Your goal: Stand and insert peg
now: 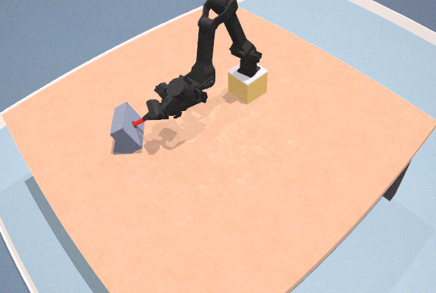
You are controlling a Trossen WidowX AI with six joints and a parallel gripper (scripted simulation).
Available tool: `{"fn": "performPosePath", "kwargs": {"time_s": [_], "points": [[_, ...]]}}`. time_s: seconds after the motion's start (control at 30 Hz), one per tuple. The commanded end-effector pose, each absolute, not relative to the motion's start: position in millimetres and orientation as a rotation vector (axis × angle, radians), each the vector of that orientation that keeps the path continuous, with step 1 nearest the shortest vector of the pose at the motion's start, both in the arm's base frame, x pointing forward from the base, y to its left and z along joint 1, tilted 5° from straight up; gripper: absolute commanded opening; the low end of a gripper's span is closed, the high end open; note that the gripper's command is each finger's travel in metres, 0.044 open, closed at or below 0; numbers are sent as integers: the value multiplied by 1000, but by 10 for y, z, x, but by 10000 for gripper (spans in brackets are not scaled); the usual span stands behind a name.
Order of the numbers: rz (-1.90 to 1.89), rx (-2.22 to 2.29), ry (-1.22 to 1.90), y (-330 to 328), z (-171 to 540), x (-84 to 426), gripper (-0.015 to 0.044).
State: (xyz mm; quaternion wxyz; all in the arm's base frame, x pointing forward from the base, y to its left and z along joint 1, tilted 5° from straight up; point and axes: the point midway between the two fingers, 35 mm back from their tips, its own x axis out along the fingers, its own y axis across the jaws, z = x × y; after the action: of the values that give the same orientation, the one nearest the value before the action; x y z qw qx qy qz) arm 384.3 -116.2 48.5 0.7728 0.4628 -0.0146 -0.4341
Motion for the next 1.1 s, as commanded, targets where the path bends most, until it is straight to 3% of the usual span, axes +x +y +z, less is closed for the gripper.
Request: {"fn": "performPosePath", "kwargs": {"time_s": [0.0,1.07], "points": [[-938,1001,-27,-1179,465,3869,0],[-937,1000,-29,-1316,392,3990,0]]}}
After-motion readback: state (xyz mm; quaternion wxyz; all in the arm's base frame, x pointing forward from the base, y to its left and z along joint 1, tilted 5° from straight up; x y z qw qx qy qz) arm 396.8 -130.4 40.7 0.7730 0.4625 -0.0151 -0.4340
